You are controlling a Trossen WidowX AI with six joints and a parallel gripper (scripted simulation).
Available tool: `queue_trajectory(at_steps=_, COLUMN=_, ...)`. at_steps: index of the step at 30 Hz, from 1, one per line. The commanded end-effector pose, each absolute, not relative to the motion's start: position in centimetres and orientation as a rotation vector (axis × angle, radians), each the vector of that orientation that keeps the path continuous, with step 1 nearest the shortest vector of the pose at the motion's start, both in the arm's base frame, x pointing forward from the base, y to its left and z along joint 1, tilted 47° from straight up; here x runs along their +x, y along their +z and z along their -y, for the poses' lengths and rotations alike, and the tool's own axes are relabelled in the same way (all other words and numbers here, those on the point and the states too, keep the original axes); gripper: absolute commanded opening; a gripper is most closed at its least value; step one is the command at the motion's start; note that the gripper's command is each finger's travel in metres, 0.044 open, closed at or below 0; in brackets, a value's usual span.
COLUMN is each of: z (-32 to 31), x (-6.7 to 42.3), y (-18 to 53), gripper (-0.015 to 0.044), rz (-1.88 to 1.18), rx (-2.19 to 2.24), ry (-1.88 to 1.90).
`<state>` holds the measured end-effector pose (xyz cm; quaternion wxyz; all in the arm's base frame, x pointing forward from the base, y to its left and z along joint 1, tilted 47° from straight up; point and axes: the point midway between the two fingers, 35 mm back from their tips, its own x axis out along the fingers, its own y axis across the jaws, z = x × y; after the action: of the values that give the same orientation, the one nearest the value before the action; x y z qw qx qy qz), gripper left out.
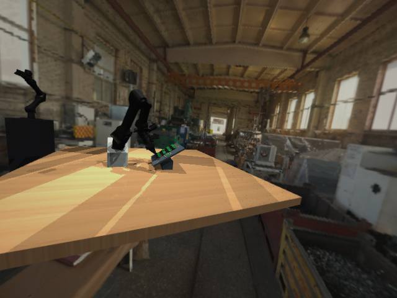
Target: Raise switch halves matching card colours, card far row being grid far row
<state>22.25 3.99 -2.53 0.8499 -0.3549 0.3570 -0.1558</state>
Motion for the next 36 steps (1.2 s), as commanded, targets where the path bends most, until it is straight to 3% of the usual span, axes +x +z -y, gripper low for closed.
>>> queue_trajectory(at_steps=1, z=-3.91, x=22.20, y=-2.70, gripper=0.0000, rz=-0.758, rx=-0.753, ry=-0.325)
queue_trajectory(at_steps=36, z=-4.57, x=21.92, y=-2.68, gripper=0.0000, rz=-0.766, rx=-0.741, ry=-0.319)
